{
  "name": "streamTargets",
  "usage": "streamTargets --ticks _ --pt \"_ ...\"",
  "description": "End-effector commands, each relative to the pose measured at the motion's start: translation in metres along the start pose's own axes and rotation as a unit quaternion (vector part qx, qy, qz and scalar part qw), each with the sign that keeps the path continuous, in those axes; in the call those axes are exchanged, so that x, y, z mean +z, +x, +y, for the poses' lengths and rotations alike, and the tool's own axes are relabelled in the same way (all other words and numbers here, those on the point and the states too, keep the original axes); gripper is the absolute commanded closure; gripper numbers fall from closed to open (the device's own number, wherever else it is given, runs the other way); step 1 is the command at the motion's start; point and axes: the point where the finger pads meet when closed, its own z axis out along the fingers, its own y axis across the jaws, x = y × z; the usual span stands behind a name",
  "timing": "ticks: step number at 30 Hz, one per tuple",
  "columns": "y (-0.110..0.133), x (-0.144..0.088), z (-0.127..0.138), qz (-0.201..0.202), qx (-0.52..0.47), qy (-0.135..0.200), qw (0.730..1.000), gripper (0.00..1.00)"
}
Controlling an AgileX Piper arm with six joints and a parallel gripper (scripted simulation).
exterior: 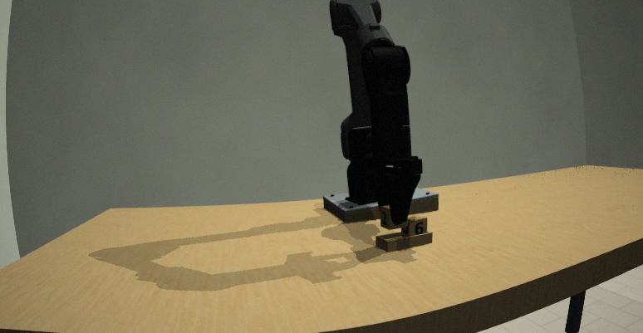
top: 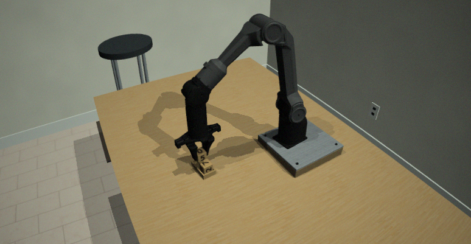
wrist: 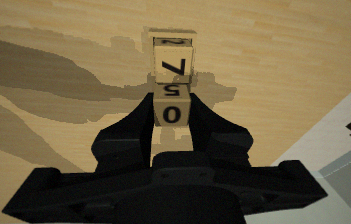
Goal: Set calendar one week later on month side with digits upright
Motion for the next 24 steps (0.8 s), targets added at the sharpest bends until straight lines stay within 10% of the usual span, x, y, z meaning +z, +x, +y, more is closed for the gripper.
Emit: streamTargets --ticks 1,13,24 --pt "0.000 -0.015 -0.002 0.001 0.000 0.004 1.000 0.62" --pt "0.000 -0.076 -0.001 0.001 0.000 0.004 1.000 0.62" --pt "0.000 -0.078 -0.001 0.000 0.000 0.002 1.000 0.62"
